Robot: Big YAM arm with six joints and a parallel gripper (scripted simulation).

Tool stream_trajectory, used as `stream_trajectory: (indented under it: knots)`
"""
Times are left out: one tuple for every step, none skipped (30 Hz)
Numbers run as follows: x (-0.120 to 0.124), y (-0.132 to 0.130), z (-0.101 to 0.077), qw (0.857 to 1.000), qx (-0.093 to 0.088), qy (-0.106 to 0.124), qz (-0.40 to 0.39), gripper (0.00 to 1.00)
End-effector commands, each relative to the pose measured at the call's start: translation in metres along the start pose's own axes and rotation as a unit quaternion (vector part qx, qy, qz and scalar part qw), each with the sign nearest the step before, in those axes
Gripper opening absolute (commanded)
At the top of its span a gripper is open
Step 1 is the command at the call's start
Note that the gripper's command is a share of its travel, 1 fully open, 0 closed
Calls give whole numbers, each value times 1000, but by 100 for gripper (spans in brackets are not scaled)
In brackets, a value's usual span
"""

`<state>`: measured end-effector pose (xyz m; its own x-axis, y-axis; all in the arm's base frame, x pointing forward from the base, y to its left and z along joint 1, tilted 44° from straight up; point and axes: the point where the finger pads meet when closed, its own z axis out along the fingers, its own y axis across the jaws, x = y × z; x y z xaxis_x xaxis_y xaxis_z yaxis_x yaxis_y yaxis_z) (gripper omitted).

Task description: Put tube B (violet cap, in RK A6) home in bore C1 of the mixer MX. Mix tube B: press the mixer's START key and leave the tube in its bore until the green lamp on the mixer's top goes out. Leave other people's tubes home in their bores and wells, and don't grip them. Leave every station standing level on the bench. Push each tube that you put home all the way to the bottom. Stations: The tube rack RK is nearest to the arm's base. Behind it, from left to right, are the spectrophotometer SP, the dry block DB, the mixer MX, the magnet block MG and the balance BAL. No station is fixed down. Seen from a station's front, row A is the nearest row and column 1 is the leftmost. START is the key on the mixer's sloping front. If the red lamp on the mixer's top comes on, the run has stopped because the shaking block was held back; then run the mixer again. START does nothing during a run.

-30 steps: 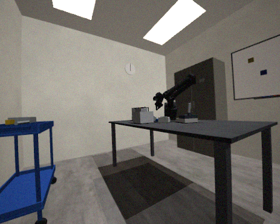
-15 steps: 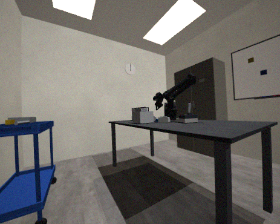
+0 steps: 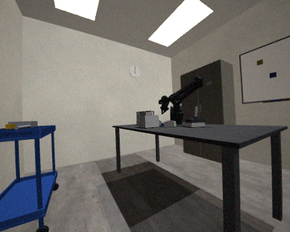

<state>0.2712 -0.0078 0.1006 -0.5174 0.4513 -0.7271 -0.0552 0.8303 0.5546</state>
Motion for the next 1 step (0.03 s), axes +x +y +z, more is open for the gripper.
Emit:
stream_trajectory:
  knots:
    - [-13, 3, 0, 1000, -2, -11, -9, 0]
